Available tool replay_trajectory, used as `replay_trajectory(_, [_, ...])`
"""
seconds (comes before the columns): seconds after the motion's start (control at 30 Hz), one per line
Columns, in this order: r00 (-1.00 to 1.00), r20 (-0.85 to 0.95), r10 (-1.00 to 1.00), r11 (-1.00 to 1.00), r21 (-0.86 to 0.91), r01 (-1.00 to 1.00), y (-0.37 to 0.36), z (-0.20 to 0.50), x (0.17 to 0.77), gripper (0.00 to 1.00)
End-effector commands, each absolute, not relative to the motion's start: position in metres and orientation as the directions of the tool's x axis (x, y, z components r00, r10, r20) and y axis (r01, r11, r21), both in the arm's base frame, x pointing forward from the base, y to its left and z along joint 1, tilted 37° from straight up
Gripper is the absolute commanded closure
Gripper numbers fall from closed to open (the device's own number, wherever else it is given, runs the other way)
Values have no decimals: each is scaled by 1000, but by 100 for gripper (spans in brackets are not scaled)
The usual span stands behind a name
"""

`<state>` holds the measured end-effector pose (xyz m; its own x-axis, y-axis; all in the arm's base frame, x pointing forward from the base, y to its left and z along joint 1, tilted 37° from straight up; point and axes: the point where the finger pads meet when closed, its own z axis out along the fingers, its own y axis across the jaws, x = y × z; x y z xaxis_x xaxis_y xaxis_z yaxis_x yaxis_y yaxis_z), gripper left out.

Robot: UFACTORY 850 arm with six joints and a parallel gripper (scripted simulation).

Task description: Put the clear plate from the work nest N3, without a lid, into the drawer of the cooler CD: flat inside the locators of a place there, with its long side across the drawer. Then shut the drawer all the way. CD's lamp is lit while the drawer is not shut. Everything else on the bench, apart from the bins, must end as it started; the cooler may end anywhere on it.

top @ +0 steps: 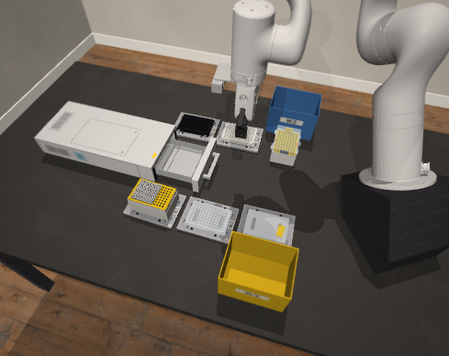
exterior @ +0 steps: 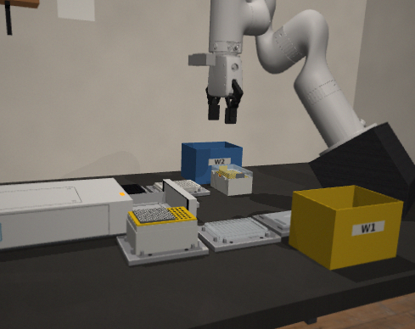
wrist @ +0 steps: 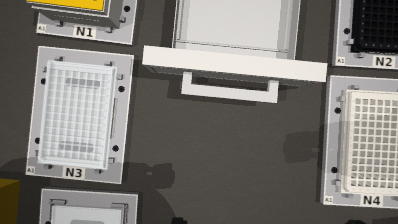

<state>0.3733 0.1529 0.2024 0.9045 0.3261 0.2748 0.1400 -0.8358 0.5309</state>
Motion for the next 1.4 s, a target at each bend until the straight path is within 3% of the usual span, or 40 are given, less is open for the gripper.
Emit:
replay_trajectory(0.0, [871, 185, 455, -774, 567, 284, 151, 194, 396, 12])
replay_trajectory(0.7, [534, -186, 825, -354, 566, 744, 143, 162, 485, 12])
replay_trajectory(1.37, [82, -448, 890, 114, 393, 912, 141, 156, 501, 12])
